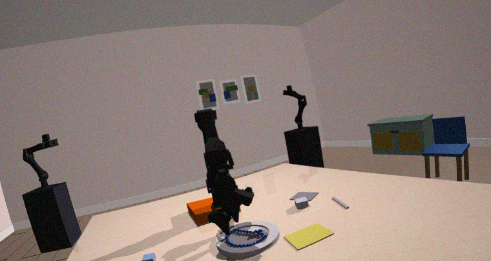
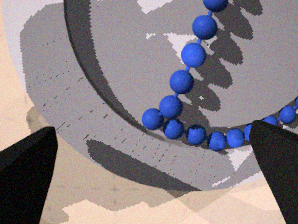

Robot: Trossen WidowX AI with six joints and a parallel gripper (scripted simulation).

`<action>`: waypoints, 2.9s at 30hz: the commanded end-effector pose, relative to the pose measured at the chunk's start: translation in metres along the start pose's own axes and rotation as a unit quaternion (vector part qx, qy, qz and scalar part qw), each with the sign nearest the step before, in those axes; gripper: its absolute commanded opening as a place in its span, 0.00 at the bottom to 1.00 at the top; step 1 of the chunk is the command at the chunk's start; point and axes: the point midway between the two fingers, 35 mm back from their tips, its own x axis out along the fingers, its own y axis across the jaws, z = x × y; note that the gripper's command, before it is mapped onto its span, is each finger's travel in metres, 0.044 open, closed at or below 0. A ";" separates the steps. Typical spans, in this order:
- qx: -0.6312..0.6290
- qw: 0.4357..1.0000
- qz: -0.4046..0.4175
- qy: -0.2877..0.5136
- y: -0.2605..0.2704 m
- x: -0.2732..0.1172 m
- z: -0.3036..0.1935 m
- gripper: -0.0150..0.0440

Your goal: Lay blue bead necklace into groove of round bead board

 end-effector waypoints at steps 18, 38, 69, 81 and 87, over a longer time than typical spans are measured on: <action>-0.003 1.000 -0.002 -0.001 0.000 -0.002 0.000 1.00; 0.216 0.976 -0.003 -0.005 -0.040 -0.034 0.098 0.46; 0.238 0.971 -0.004 -0.008 -0.043 -0.009 0.110 0.46; 0.240 0.971 -0.002 -0.006 -0.042 0.004 0.109 0.46; 0.236 0.972 -0.005 -0.008 -0.042 0.001 0.110 0.32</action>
